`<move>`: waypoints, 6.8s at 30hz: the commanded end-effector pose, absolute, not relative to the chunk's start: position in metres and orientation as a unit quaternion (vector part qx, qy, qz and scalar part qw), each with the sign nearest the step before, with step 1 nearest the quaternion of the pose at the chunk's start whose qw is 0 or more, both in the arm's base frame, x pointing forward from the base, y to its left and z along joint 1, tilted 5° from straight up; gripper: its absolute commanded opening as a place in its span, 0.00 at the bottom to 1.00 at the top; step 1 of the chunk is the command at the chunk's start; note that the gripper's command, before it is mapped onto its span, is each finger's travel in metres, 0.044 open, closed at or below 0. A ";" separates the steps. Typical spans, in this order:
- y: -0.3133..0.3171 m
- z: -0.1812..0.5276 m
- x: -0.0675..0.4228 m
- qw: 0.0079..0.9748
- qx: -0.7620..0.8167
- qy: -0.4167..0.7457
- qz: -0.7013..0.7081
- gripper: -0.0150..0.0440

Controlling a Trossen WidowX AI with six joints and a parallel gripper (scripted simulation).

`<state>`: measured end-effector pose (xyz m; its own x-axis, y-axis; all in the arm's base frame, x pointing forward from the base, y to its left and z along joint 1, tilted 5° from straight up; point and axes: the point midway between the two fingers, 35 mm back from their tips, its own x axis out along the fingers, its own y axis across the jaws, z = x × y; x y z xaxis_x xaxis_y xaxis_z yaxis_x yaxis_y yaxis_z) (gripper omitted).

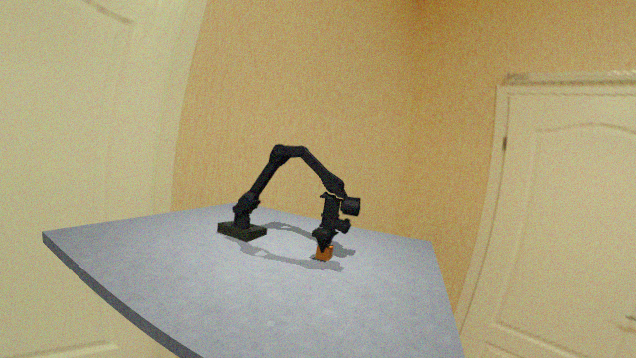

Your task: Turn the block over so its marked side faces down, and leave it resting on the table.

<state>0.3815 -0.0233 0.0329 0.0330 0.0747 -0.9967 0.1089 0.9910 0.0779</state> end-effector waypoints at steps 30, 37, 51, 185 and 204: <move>-0.025 0.055 0.384 0.795 0.064 0.603 -0.022 0.25; -0.025 0.054 0.382 0.825 0.063 0.561 -0.025 0.25; -0.024 0.055 0.376 0.869 0.062 0.489 -0.030 0.25; -0.025 0.096 0.354 0.869 0.063 0.490 -0.030 1.00; -0.028 0.111 0.380 0.781 0.065 0.621 -0.020 1.00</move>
